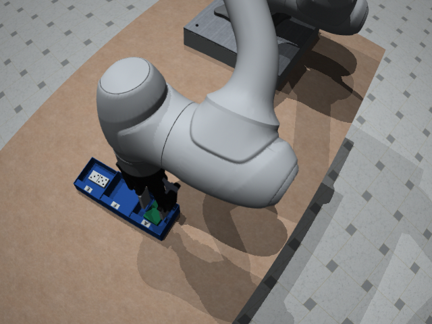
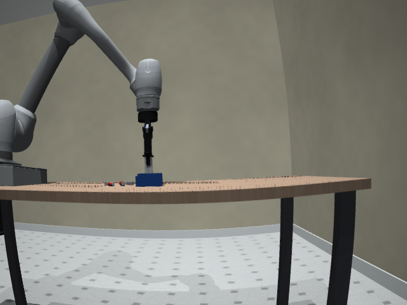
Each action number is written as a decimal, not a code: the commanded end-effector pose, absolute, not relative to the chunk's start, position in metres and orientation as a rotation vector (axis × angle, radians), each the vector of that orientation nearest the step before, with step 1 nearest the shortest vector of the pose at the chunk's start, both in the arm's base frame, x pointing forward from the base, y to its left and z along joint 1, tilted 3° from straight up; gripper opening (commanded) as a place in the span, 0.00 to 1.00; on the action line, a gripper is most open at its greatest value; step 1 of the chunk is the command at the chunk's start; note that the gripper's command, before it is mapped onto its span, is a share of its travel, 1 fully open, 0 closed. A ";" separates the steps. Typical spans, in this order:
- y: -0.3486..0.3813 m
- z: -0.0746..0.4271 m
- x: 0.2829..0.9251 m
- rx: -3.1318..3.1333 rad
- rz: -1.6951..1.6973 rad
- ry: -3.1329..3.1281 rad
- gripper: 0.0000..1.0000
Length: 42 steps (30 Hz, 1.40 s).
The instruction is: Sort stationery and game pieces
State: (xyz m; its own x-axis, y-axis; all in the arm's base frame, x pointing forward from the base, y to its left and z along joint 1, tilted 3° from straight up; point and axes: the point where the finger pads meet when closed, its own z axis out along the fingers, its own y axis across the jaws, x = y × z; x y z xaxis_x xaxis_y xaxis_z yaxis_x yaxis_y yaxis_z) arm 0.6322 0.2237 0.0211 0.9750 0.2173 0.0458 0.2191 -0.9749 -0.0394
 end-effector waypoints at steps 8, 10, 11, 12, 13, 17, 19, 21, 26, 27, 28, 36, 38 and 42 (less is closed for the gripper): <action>0.223 0.033 0.632 -3.078 -0.064 -0.340 0.28; 0.223 0.043 0.631 -3.078 -0.064 -0.340 0.28; 0.222 0.048 0.631 -3.078 -0.064 -0.340 0.28; 0.222 0.050 0.631 -3.078 -0.064 -0.340 0.28; 0.222 0.050 0.631 -3.078 -0.064 -0.340 0.28; 0.222 0.050 0.631 -3.078 -0.064 -0.340 0.28; 0.222 0.050 0.631 -3.078 -0.064 -0.340 0.28; 0.222 0.050 0.631 -3.078 -0.064 -0.340 0.28; 0.194 0.052 0.613 -3.093 -0.057 -0.048 0.18; 0.187 0.052 0.608 -3.092 -0.056 -0.007 0.18; 0.180 0.053 0.604 -3.091 -0.054 0.039 0.18; 0.136 0.056 0.575 -3.071 -0.047 0.333 0.18; 0.136 0.056 0.575 -3.071 -0.047 0.333 0.18; 0.137 0.056 0.575 -3.071 -0.047 0.333 0.18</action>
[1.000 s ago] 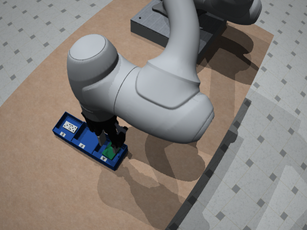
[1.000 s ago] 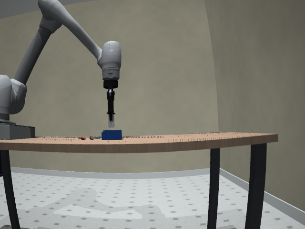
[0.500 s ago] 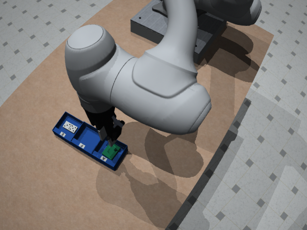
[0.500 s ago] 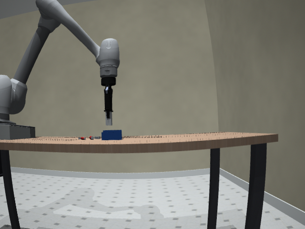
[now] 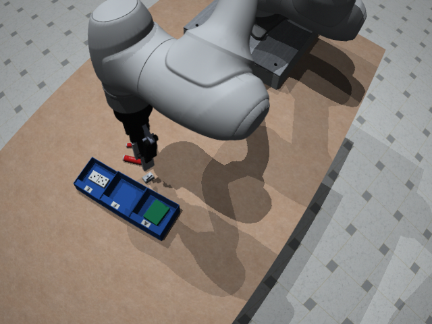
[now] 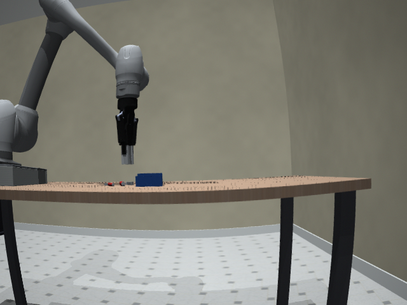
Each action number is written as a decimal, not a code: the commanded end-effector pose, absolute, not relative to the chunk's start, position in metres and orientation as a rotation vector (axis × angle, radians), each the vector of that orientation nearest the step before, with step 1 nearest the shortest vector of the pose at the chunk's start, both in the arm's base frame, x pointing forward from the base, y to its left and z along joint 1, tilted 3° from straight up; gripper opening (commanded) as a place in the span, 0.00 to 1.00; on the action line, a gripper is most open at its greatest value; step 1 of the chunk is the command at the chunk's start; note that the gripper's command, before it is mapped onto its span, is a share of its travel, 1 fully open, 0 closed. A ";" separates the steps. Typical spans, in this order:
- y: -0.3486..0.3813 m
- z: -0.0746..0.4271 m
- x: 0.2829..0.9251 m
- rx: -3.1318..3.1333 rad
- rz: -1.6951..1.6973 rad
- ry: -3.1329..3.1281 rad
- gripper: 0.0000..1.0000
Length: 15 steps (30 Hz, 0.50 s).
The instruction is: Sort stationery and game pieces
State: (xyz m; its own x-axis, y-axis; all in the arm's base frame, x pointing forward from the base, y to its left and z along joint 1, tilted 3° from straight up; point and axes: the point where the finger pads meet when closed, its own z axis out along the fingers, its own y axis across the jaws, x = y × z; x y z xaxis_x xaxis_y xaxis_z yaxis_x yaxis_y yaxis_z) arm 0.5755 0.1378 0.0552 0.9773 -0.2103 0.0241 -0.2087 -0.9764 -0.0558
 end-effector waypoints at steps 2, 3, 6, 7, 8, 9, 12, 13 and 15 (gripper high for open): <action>0.138 0.056 0.576 -3.071 -0.047 0.333 0.18; 0.138 0.056 0.576 -3.071 -0.047 0.333 0.18; 0.140 0.056 0.577 -3.071 -0.047 0.333 0.18; 0.140 0.056 0.577 -3.071 -0.047 0.333 0.18; 0.141 0.056 0.578 -3.071 -0.047 0.333 0.18; 0.141 0.056 0.578 -3.071 -0.047 0.333 0.18; 0.142 0.056 0.578 -3.071 -0.047 0.333 0.18; 0.142 0.056 0.578 -3.071 -0.047 0.333 0.18; 0.142 0.056 0.578 -3.071 -0.047 0.333 0.18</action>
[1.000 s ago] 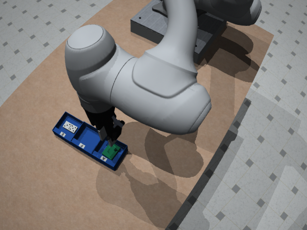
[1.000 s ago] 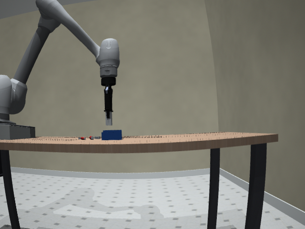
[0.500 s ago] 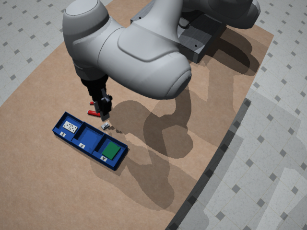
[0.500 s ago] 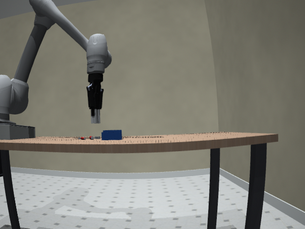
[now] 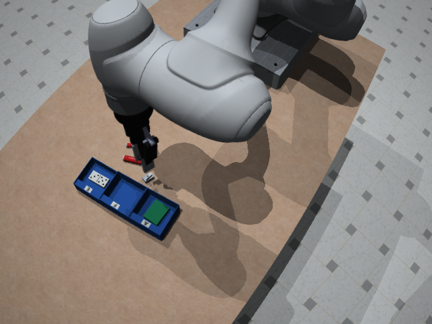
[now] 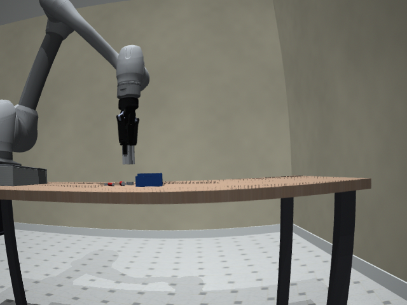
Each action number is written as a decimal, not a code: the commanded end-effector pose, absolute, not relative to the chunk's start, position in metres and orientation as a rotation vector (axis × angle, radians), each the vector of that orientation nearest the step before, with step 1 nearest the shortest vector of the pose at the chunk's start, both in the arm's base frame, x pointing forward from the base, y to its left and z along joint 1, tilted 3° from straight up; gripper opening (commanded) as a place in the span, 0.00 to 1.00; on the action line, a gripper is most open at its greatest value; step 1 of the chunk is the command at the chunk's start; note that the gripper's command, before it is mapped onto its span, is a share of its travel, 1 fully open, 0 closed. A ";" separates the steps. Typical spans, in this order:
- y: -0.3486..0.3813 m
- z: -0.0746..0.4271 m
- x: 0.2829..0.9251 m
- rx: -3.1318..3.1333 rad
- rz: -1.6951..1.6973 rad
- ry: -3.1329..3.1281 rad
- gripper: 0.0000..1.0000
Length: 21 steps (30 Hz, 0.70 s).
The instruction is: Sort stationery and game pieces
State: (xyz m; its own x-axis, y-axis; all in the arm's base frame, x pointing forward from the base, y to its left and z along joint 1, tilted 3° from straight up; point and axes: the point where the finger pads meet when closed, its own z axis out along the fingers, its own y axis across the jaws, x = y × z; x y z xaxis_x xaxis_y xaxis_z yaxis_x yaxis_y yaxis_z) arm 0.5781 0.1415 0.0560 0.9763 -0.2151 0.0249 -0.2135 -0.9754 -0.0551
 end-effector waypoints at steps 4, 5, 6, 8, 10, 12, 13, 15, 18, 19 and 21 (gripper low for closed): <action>0.142 0.056 0.579 -3.071 -0.047 0.333 0.18; 0.143 0.056 0.579 -3.071 -0.047 0.333 0.18; 0.143 0.056 0.579 -3.071 -0.047 0.333 0.18; 0.143 0.056 0.579 -3.071 -0.047 0.333 0.18; 0.143 0.056 0.579 -3.071 -0.047 0.333 0.18; 0.143 0.048 0.579 -3.071 -0.047 0.333 0.18; 0.143 0.044 0.579 -3.071 -0.047 0.333 0.18; 0.143 0.044 0.579 -3.071 -0.047 0.333 0.18; 0.144 0.032 0.580 -3.071 -0.047 0.333 0.18; 0.144 0.028 0.580 -3.071 -0.047 0.333 0.18; 0.145 0.020 0.580 -3.071 -0.047 0.333 0.18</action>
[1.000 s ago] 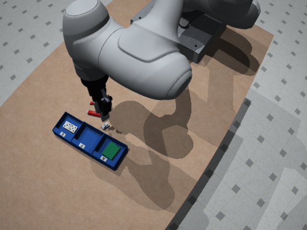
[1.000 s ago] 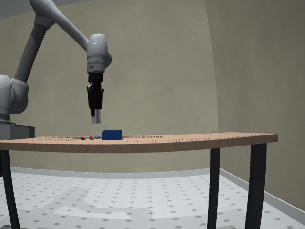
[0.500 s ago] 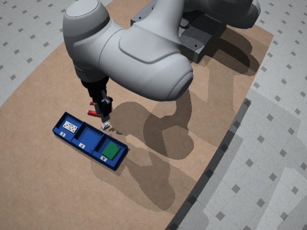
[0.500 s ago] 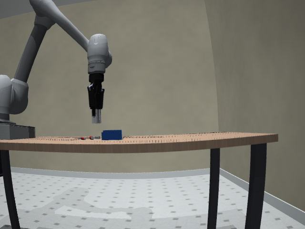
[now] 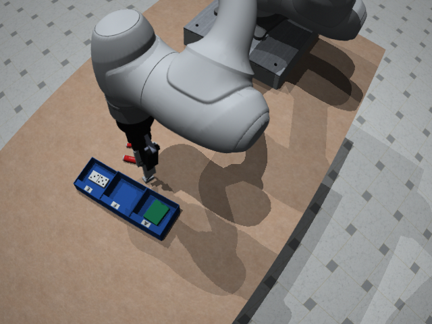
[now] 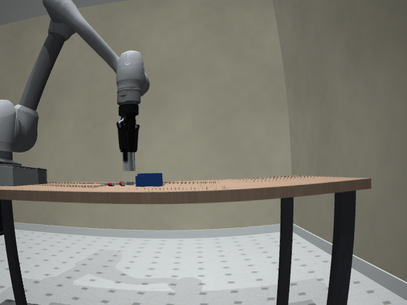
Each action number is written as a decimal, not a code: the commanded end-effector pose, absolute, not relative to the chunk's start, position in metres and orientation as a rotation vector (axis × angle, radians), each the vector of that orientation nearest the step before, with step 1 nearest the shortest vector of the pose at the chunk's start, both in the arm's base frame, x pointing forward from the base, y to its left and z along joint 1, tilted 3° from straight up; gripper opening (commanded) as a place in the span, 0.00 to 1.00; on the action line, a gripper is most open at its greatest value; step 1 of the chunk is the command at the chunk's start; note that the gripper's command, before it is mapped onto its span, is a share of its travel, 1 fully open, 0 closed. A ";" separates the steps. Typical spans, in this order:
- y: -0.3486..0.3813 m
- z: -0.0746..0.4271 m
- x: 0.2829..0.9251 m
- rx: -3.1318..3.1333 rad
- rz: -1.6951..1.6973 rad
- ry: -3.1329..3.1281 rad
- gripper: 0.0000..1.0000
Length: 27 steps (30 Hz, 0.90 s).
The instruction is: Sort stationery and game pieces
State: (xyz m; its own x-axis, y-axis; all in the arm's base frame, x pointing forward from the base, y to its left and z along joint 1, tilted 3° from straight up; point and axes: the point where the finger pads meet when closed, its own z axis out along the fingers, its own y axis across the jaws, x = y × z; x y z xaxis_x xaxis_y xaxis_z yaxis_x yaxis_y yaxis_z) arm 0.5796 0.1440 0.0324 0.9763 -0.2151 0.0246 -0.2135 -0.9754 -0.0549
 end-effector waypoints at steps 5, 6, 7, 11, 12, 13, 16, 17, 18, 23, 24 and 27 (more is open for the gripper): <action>0.146 0.000 0.581 -3.071 -0.047 0.333 0.18; 0.146 -0.003 0.581 -3.071 -0.047 0.333 0.18; 0.146 -0.003 0.581 -3.071 -0.047 0.333 0.18; 0.146 -0.003 0.581 -3.071 -0.047 0.333 0.18; 0.146 -0.004 0.581 -3.071 -0.047 0.333 0.18; 0.146 -0.005 0.581 -3.071 -0.047 0.333 0.18; 0.146 -0.009 0.581 -3.071 -0.047 0.333 0.18; 0.146 -0.011 0.581 -3.071 -0.047 0.333 0.18; 0.146 -0.012 0.581 -3.071 -0.047 0.333 0.18; 0.146 -0.015 0.582 -3.071 -0.047 0.333 0.18; 0.146 -0.015 0.582 -3.071 -0.047 0.333 0.18; 0.146 -0.015 0.581 -3.071 -0.047 0.333 0.18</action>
